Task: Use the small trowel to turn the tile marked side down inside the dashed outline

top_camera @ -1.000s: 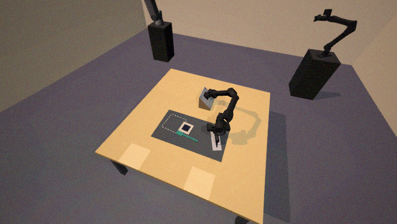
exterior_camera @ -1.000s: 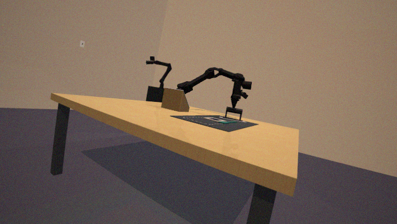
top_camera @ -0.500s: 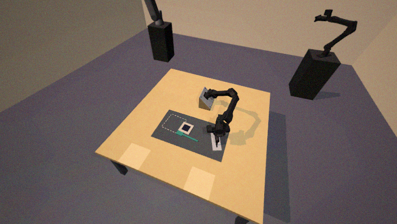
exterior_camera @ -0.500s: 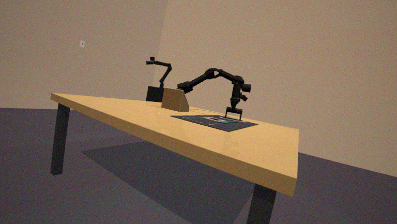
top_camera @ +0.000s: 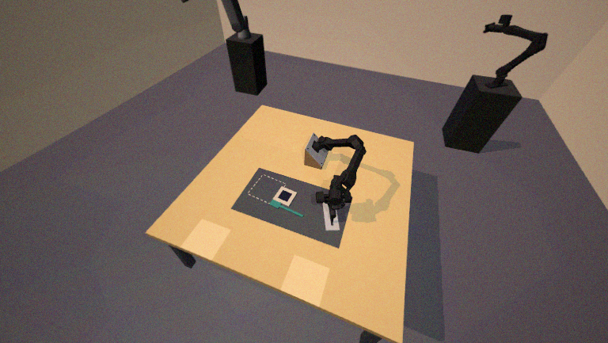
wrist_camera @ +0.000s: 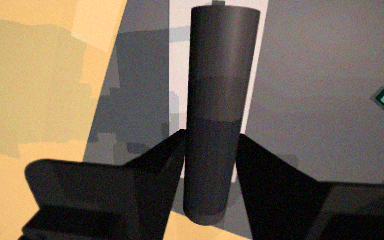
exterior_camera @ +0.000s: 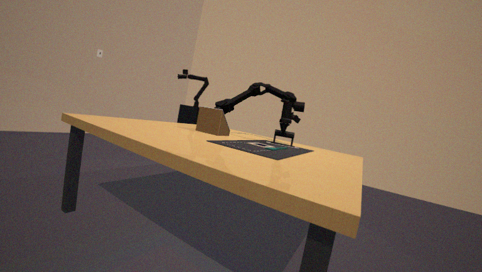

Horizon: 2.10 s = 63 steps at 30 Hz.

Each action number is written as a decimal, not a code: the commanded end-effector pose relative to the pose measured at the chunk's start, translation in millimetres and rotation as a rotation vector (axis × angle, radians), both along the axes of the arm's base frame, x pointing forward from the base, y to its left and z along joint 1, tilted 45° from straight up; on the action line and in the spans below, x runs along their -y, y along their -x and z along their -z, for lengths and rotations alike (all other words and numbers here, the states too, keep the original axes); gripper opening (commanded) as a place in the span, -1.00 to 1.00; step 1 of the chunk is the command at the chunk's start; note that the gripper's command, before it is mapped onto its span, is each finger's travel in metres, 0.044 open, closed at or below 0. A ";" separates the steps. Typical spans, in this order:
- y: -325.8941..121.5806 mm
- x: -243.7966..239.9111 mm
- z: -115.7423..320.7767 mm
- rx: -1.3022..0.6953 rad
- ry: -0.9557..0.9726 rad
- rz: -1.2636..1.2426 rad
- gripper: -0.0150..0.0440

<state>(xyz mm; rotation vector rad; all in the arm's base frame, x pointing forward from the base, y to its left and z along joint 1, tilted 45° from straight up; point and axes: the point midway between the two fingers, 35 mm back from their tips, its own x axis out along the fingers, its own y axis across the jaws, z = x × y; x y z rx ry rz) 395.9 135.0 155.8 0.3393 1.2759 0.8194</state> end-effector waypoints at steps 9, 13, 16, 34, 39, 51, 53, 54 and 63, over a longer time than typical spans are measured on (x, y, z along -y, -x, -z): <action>1.8 -4.5 -0.2 -0.009 -0.006 -0.004 -0.05; 1.8 -4.5 -0.2 -0.080 -0.012 0.066 -0.05; 1.8 -4.5 -0.2 -0.143 -0.018 0.130 -0.05; 1.8 -4.5 -0.2 -0.524 -0.049 0.511 -0.05; 1.8 -4.4 -0.2 -0.630 -0.058 0.617 -0.05; 1.8 -4.4 -0.2 -0.852 -0.076 0.840 -0.05; 1.8 -4.4 -0.2 -0.852 -0.076 0.840 -0.05; 1.8 -4.4 -0.2 -0.852 -0.076 0.840 -0.05; 1.8 -4.4 -0.2 -0.852 -0.076 0.840 0.39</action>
